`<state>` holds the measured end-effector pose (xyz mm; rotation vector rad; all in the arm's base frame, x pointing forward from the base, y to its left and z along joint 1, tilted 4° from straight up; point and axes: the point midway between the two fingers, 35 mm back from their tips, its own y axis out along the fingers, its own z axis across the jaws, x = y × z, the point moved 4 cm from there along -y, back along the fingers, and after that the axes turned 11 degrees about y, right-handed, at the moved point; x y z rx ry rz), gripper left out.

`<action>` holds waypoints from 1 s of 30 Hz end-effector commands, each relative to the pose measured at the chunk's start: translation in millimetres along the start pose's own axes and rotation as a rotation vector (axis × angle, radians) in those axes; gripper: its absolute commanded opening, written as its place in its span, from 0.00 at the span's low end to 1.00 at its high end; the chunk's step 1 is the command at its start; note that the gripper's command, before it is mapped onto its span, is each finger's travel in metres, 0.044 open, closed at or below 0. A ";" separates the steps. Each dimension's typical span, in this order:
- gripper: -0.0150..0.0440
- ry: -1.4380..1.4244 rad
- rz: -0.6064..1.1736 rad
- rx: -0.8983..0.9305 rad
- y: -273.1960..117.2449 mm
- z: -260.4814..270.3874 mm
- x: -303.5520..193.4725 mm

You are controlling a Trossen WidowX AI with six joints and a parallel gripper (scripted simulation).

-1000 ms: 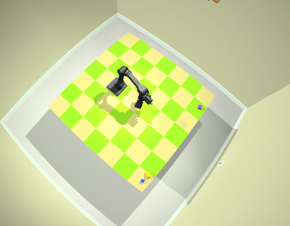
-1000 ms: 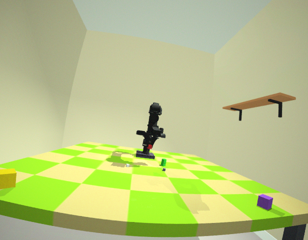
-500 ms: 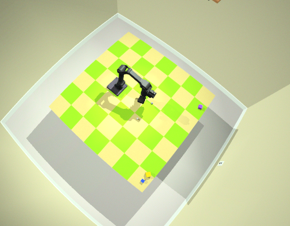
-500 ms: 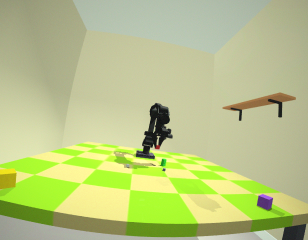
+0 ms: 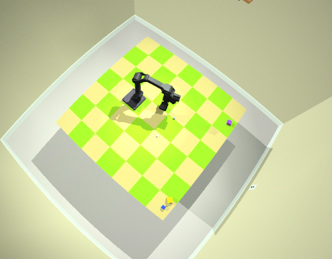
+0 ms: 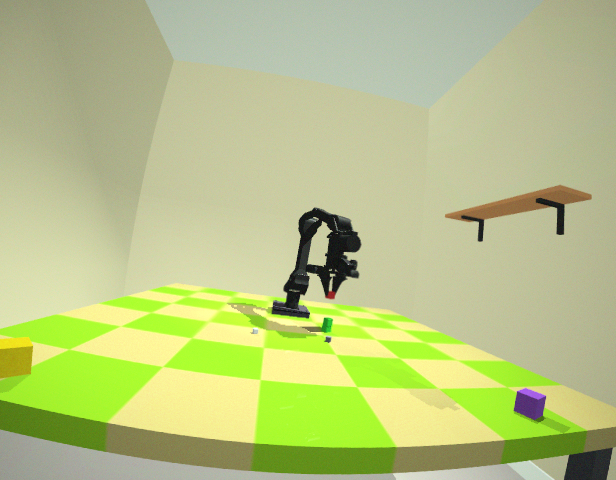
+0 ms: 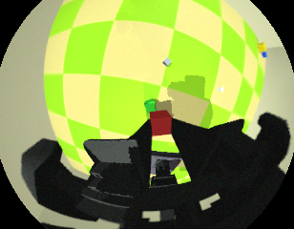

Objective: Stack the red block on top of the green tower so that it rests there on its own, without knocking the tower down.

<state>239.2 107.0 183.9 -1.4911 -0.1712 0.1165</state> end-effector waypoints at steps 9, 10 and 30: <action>0.25 0.007 -0.004 -0.001 29.5 6.4 -4.9; 0.25 0.007 -0.004 -0.001 33.7 6.5 -5.1; 0.25 0.007 -0.003 -0.001 69.0 6.6 -5.5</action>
